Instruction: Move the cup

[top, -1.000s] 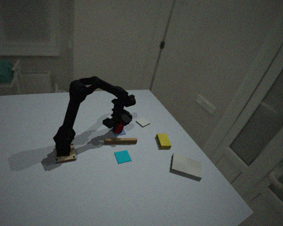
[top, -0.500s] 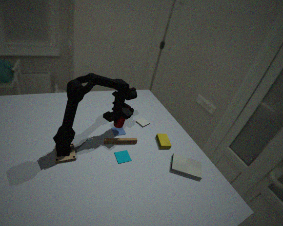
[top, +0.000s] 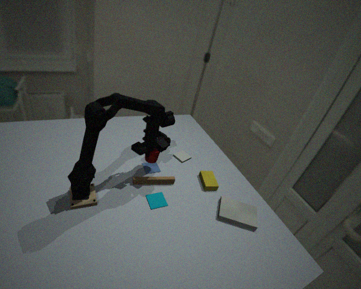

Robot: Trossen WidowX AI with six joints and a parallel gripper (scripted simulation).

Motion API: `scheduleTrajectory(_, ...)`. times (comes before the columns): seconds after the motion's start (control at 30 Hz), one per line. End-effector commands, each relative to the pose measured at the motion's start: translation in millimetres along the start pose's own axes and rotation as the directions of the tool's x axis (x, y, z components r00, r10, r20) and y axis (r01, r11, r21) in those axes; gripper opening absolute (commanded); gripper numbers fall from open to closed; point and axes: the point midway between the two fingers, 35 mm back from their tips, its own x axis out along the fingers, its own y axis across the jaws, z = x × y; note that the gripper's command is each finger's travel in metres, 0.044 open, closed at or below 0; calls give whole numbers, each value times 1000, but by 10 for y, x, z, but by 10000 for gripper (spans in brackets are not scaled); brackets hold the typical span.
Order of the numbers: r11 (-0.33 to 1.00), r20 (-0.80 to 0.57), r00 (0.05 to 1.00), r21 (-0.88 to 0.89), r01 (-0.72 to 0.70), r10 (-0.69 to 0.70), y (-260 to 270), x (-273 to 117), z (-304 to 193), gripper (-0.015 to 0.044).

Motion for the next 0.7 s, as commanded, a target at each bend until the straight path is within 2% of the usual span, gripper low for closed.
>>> scheduleTrajectory(0.0, 1000, 0, 1000, 0, -1, 1, 1, 0, 0, 0)
scheduleTrajectory(0.67, 1000, 2, 1000, 3, -3, 3, -234, 4, 284, 0)
